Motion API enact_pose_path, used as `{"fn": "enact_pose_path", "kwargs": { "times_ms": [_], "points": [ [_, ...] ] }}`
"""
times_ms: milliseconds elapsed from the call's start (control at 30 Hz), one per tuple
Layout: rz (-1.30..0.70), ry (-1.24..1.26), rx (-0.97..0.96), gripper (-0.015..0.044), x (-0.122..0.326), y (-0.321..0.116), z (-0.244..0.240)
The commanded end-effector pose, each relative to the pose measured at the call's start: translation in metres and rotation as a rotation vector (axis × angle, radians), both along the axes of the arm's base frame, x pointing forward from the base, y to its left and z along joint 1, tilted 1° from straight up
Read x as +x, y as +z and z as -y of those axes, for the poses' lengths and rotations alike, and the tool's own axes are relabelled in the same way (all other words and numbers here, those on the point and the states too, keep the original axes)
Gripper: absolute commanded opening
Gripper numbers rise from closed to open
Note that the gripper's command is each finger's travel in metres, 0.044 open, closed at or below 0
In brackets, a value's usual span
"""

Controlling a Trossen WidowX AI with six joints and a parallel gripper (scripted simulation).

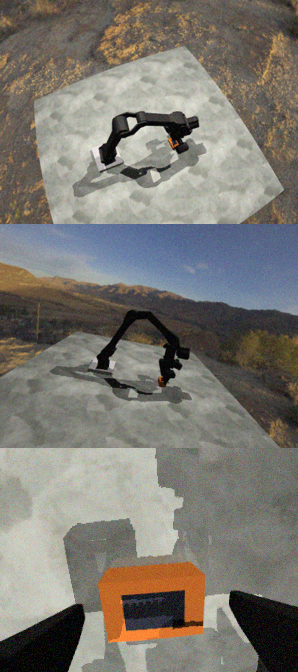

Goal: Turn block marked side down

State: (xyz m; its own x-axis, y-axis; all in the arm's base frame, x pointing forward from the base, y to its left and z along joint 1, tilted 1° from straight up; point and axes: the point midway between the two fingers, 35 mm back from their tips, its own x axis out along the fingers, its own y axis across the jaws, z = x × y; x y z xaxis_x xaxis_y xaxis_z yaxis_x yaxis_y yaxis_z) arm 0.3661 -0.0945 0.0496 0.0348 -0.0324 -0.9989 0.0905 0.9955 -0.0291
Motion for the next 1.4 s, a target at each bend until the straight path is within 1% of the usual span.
{"fn": "enact_pose_path", "kwargs": {
  "times_ms": [0,200,400,1100,1167,1267,1300,1367],
  "points": [
    [-0.019,-0.005,0.011,0.0440,-0.003,-0.014,-0.001],
    [-0.019,-0.005,0.011,0.0440,-0.003,-0.016,-0.001],
    [-0.019,-0.005,0.011,0.0282,-0.003,-0.016,-0.001],
    [-0.019,-0.005,0.011,0.0142,-0.003,-0.016,-0.001],
    [-0.019,-0.005,0.011,0.0090,-0.003,-0.012,-0.001],
    [-0.019,-0.005,0.011,0.0011,-0.003,0.006,-0.002],
    [-0.019,-0.005,0.011,0.0000,-0.003,0.011,-0.002],
    [-0.019,-0.005,0.011,0.0000,-0.003,0.015,-0.002]
  ]
}}
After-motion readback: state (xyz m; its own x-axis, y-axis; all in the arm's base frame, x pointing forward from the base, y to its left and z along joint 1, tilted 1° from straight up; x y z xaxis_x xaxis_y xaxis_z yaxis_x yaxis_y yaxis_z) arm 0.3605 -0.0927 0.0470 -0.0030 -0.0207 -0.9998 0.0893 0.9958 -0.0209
